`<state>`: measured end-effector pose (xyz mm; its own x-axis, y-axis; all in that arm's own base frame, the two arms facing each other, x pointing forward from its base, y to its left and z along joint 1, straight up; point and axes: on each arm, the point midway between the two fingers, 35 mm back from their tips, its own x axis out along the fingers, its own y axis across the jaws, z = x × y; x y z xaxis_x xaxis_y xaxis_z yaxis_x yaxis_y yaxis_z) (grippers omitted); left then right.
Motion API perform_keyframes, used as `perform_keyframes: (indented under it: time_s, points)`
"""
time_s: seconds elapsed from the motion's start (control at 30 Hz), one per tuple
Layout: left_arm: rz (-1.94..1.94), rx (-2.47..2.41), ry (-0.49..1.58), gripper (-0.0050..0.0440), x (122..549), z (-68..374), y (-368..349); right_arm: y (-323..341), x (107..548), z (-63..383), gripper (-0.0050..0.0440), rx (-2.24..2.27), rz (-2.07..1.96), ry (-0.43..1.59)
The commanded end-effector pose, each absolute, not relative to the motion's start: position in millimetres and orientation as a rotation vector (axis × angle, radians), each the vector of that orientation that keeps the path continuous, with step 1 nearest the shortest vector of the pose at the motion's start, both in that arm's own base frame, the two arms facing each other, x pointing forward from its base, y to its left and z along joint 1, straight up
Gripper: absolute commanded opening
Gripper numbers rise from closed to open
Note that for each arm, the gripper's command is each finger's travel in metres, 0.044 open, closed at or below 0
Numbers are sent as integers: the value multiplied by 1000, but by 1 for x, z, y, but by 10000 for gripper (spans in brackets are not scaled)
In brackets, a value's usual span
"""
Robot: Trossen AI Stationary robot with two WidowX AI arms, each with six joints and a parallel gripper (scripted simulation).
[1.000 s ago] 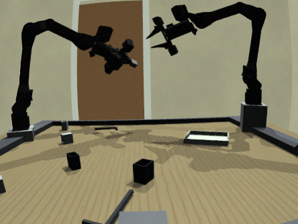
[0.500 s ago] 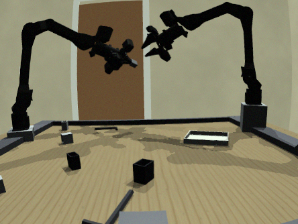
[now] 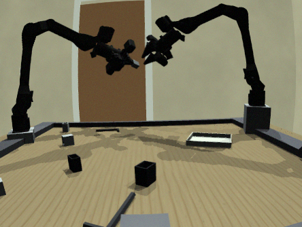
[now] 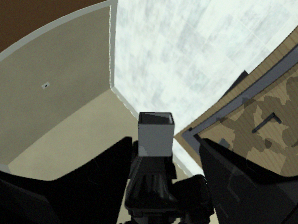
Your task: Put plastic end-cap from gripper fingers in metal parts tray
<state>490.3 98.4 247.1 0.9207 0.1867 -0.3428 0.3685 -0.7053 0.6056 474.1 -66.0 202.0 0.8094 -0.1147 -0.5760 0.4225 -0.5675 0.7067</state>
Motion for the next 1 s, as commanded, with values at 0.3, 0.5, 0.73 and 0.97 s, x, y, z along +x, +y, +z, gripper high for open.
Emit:
perform_keyframes:
  time_s: [0.3, 0.5, 0.73, 0.97]
  points:
    - [-297, 2370, 384, 0, 489, 261, 99, -66, 476, 225, 215, 2052, -669, 194]
    - [-297, 2370, 384, 0, 489, 261, 99, -67, 480, 222, 215, 2052, -669, 194]
    - [-297, 2370, 384, 0, 489, 261, 99, -67, 486, 217, 215, 2052, -671, 196]
    - [-297, 2370, 384, 0, 489, 261, 99, -68, 490, 214, 215, 2052, -672, 197]
